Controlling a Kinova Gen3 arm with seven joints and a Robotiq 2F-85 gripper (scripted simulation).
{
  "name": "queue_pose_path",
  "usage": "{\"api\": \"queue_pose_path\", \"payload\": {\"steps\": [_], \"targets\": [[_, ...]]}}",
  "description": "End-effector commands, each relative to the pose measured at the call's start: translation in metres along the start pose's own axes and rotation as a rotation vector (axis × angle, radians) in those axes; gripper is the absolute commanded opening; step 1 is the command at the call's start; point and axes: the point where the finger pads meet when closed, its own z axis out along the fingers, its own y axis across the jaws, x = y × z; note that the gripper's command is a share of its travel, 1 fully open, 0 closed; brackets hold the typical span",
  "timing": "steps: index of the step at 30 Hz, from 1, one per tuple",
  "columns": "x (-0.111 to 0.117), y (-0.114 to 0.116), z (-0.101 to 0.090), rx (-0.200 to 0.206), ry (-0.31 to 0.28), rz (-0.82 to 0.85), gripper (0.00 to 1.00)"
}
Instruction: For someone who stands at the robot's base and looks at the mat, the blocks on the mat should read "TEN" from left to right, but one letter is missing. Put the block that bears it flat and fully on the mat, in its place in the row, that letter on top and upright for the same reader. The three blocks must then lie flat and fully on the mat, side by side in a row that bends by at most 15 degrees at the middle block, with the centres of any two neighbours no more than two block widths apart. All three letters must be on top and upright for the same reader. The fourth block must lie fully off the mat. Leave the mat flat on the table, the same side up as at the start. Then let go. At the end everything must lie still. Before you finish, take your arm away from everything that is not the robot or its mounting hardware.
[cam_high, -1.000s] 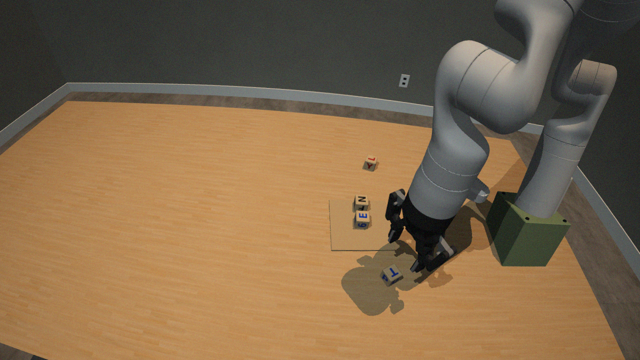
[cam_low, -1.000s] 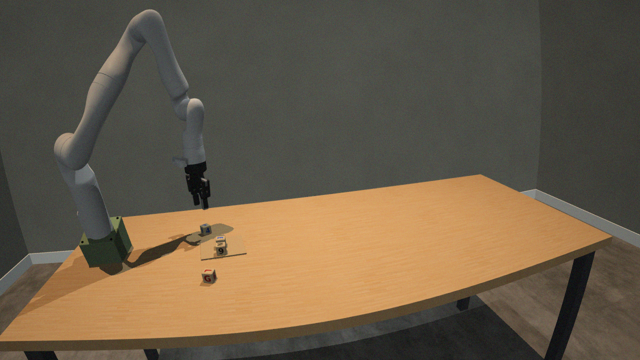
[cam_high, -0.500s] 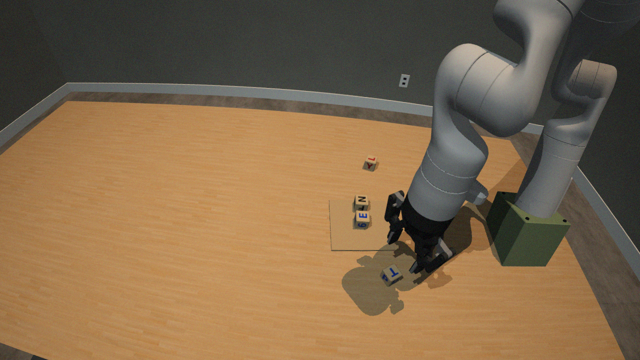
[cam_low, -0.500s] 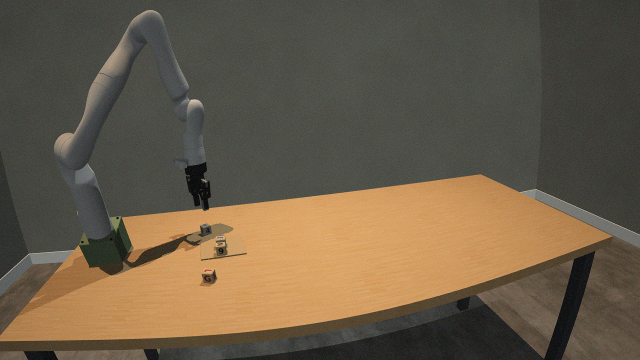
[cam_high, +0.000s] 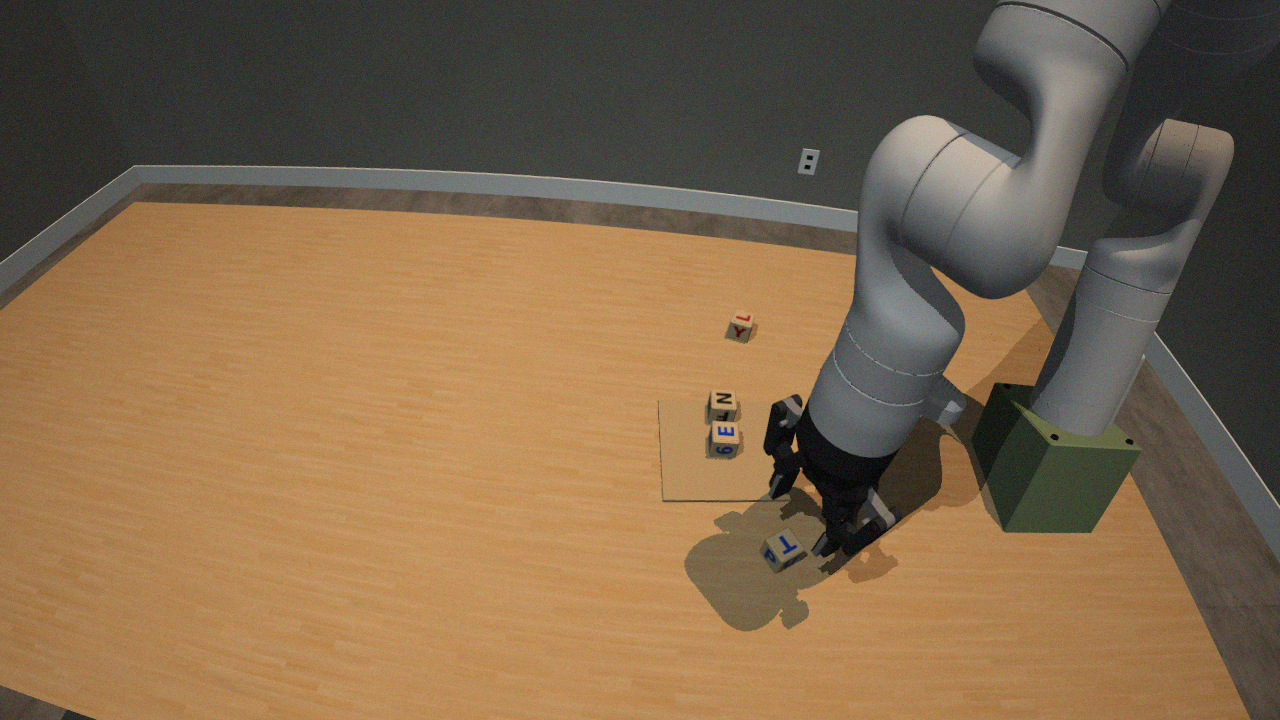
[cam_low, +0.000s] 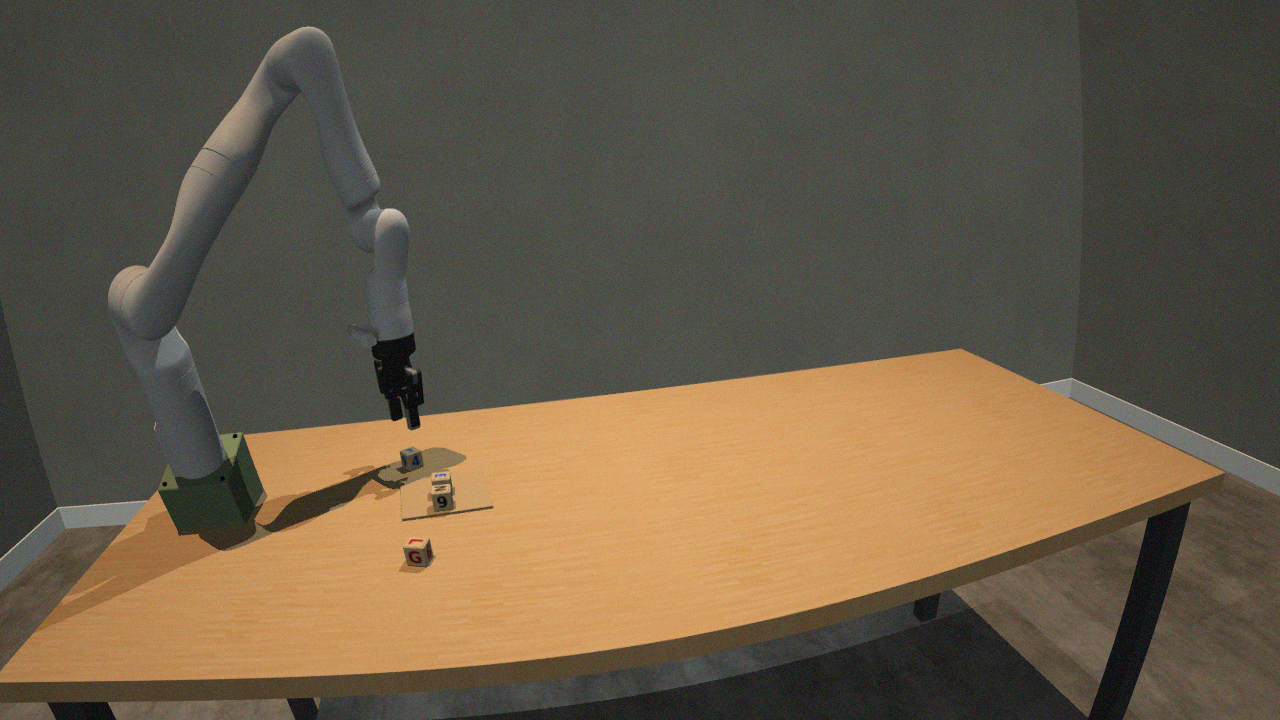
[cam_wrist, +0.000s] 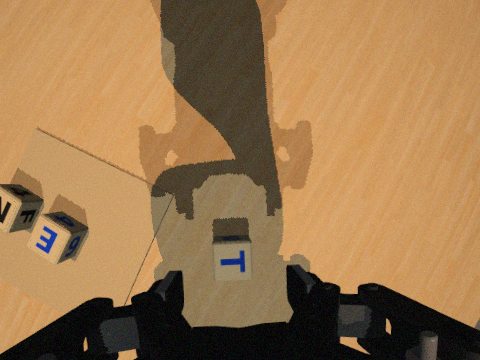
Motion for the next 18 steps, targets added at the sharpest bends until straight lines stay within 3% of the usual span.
{"api": "queue_pose_path", "payload": {"steps": [1, 18], "targets": [[0.002, -0.001, 0.006, 0.001, 0.006, 0.001, 0.67], [0.001, -0.001, 0.028, 0.001, 0.006, 0.001, 0.67]]}}
